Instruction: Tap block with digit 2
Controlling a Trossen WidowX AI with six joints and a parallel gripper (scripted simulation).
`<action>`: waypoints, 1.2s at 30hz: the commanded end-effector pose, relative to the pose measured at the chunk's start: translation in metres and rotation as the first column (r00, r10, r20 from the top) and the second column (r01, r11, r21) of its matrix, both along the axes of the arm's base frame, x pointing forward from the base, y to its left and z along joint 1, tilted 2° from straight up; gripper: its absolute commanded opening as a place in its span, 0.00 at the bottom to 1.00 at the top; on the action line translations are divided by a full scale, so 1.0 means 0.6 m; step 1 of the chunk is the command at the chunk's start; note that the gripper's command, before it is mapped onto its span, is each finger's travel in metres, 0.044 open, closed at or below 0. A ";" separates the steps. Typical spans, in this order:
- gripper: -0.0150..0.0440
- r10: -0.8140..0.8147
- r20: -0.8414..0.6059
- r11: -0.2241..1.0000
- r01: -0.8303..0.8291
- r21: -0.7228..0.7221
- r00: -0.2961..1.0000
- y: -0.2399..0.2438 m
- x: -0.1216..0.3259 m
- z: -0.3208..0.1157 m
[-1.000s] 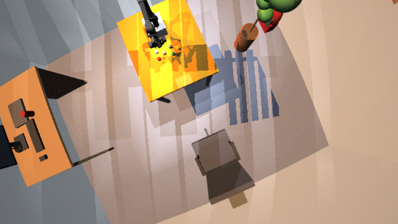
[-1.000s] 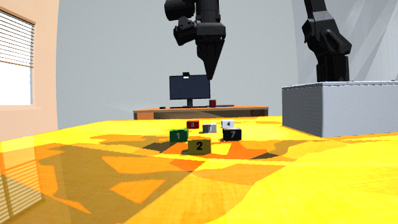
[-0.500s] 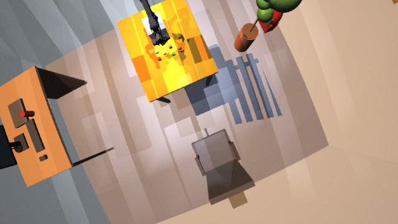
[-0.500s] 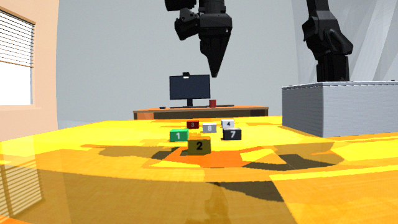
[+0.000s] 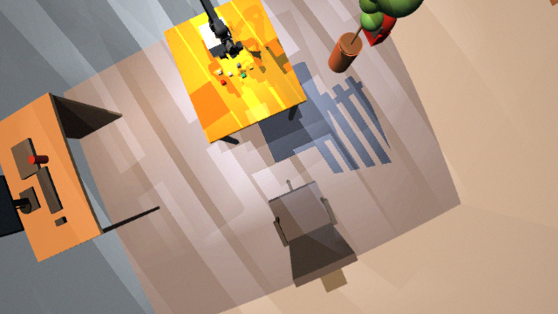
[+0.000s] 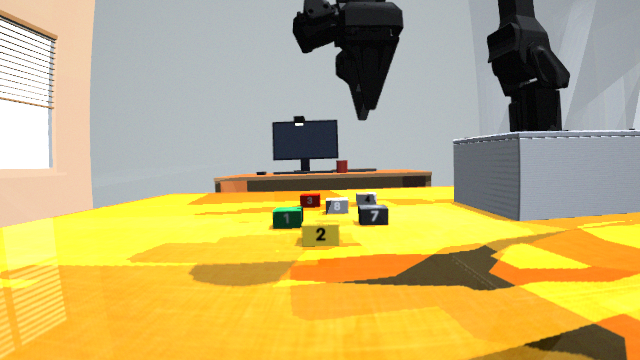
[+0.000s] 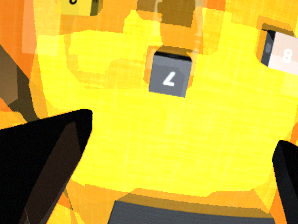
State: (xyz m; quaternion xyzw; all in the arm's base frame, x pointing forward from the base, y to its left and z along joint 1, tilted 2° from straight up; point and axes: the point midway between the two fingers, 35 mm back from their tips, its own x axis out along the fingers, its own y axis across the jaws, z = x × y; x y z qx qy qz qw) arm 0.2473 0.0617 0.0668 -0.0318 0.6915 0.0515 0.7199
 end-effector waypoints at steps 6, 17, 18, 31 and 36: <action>0.93 -0.006 0.003 1.000 0.006 -0.002 1.000 0.000 0.000 0.000; 0.93 -0.006 0.006 1.000 0.006 0.005 1.000 0.158 0.076 0.010; 0.93 -0.006 0.006 1.000 0.006 0.005 1.000 0.158 0.076 0.010; 0.93 -0.006 0.006 1.000 0.006 0.005 1.000 0.158 0.076 0.010; 0.93 -0.006 0.006 1.000 0.006 0.005 1.000 0.158 0.076 0.010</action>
